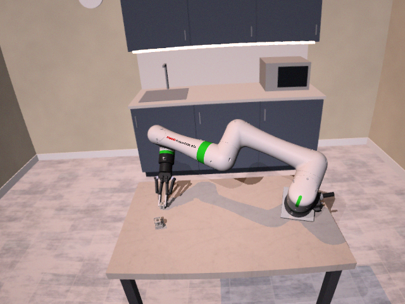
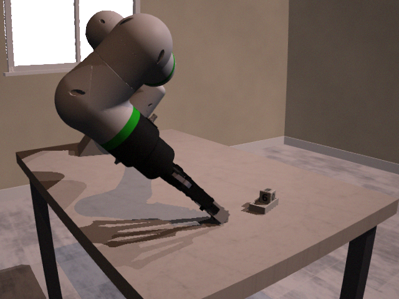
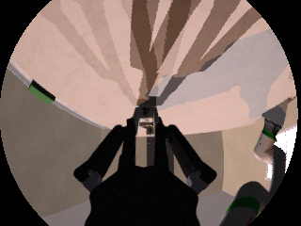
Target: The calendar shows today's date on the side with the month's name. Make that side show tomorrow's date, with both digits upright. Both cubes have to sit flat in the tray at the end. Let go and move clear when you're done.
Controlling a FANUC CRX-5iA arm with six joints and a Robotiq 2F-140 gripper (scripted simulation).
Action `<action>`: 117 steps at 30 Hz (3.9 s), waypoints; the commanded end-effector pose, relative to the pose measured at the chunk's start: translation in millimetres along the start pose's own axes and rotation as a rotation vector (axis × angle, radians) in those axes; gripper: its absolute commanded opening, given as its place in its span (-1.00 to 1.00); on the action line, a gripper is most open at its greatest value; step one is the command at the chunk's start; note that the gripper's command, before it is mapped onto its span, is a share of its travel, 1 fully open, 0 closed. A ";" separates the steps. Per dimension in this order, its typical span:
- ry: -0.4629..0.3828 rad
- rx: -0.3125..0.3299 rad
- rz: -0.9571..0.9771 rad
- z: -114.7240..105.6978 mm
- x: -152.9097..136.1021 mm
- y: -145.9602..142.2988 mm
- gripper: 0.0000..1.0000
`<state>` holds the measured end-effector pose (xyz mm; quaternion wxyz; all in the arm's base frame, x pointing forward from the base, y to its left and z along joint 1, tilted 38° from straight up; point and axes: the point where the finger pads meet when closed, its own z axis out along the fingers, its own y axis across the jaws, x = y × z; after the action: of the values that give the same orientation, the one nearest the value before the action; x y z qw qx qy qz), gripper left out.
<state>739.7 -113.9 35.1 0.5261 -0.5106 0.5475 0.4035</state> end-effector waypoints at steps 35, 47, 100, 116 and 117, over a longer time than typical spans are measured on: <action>0.000 0.000 0.000 -0.2 -0.1 -0.1 -0.43; 0.000 0.000 0.000 -0.2 -0.1 -0.1 -0.30; 0.000 0.000 0.000 -48.3 -48.2 -0.1 -0.08; 0.183 0.003 0.004 -46.7 -50.9 -2.1 -0.08; 0.213 0.002 0.003 -47.2 -51.5 -1.6 -0.08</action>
<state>730.2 -153.7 90.7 0.4903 -0.5343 0.5768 0.3762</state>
